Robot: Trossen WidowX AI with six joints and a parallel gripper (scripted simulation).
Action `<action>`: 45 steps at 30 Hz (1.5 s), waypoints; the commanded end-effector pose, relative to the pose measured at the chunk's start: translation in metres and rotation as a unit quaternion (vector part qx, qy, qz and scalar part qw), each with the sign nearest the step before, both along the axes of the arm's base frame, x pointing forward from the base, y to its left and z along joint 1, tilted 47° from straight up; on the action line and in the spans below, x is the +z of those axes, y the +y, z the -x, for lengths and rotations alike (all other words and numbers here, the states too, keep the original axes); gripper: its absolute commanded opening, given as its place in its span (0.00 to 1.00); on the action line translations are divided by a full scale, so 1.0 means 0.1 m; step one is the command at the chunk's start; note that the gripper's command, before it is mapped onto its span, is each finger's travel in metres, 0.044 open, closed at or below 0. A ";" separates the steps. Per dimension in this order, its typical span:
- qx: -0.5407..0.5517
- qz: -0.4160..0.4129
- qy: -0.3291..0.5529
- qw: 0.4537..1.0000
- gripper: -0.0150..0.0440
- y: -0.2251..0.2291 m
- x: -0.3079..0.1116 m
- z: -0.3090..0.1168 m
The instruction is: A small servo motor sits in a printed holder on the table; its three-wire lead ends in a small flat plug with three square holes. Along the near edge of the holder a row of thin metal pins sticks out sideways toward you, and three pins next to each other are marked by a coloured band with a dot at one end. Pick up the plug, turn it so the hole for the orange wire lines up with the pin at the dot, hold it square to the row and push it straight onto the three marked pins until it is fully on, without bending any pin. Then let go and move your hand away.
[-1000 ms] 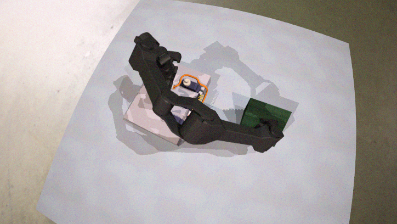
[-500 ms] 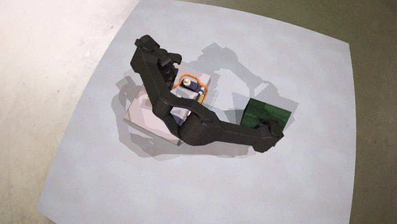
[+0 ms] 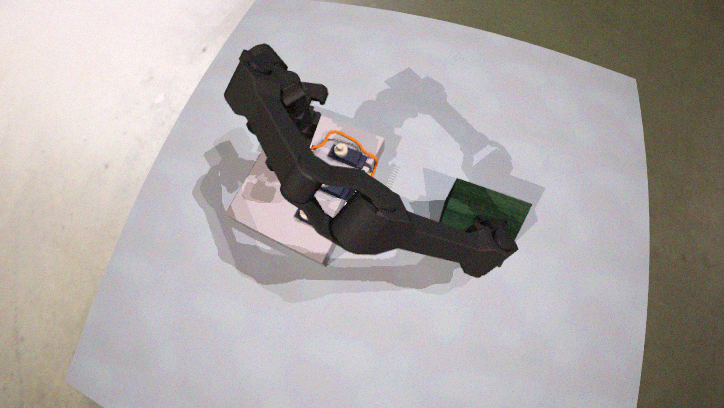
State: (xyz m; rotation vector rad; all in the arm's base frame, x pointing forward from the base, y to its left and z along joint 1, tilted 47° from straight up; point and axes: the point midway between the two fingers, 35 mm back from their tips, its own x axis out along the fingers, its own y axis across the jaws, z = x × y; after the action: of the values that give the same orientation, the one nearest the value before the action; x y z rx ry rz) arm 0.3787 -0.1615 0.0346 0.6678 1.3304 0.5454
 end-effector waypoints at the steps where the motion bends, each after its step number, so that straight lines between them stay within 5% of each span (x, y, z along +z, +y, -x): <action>1: 0.001 0.001 0.000 1.000 0.25 -0.09 0.08 0.03; 45: -0.049 -0.012 0.055 0.997 0.25 0.57 0.68 1.32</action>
State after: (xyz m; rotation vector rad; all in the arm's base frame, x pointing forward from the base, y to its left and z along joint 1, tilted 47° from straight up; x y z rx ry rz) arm 0.2589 -0.1117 0.0997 0.7797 1.3832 0.4670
